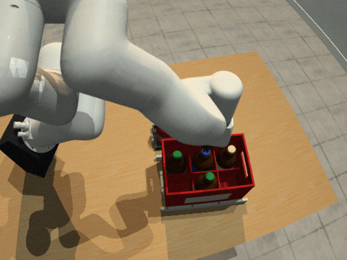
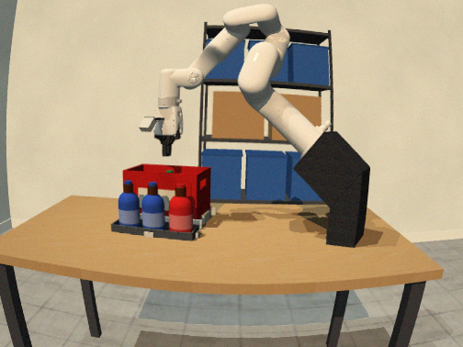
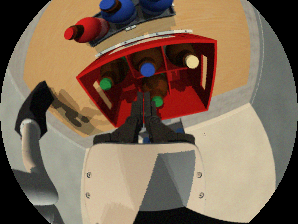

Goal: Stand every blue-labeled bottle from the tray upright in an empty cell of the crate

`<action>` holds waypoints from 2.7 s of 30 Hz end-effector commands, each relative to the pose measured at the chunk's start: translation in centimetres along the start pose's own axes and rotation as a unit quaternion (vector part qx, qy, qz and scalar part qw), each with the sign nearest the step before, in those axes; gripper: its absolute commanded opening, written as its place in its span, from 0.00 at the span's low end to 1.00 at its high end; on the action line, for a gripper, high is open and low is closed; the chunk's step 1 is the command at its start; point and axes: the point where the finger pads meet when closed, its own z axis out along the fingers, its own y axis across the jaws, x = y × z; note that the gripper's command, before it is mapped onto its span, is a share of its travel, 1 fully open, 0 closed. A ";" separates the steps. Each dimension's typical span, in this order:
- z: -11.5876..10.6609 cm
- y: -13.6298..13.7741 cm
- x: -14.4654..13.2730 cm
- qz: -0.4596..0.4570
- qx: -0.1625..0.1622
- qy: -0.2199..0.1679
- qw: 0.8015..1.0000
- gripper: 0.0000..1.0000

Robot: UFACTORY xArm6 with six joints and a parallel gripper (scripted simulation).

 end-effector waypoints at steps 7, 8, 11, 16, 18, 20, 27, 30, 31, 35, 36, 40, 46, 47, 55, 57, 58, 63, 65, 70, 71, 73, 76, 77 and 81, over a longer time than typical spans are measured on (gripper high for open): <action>-0.1 -0.7 2.2 -0.079 -0.002 -0.004 0.997 0.00; -0.1 -0.7 2.2 -0.079 -0.002 -0.004 0.997 0.00; -0.1 -1.4 3.9 -0.143 -0.002 -0.004 0.990 0.00; -0.1 -1.4 3.9 -0.143 -0.002 -0.004 0.990 0.00; 0.0 -2.1 5.7 -0.205 -0.002 -0.004 0.979 0.00; 0.0 -2.1 5.7 -0.205 -0.002 -0.004 0.979 0.00; 0.0 -2.8 7.5 -0.267 -0.002 -0.004 0.964 0.00; 0.0 -2.8 7.5 -0.267 -0.002 -0.004 0.964 0.00; 0.0 -3.5 9.2 -0.327 -0.001 -0.004 0.945 0.00; 0.0 -3.5 9.2 -0.327 -0.001 -0.004 0.945 0.00; 0.0 -3.5 9.2 -0.327 -0.001 -0.004 0.945 0.00; 0.0 -4.2 10.9 -0.383 0.000 -0.004 0.924 0.00; 0.0 -4.8 12.4 -0.433 0.000 -0.004 0.901 0.00; 0.0 -4.8 12.4 -0.433 0.000 -0.004 0.901 0.00; 0.0 -6.1 15.7 -0.537 0.001 -0.004 0.843 0.00; 0.0 -6.1 15.7 -0.538 0.001 -0.004 0.843 0.65; 0.0 -6.1 15.7 -0.538 0.001 -0.004 0.843 0.65; 0.0 -6.1 15.7 -0.538 0.001 -0.004 0.843 0.65; 0.0 -6.1 15.7 -0.538 0.001 -0.004 0.843 0.65; 0.0 -6.1 15.7 -0.538 0.001 -0.004 0.843 0.65; 0.0 -6.1 15.7 -0.538 0.001 -0.004 0.843 0.65; 0.0 -6.1 15.7 -0.538 0.001 -0.004 0.843 0.65; 0.0 -6.1 15.7 -0.538 0.001 -0.004 0.843 0.65; 0.0 -6.1 15.7 -0.538 0.001 -0.004 0.843 0.65; 0.0 -6.1 15.7 -0.538 0.001 -0.004 0.843 0.65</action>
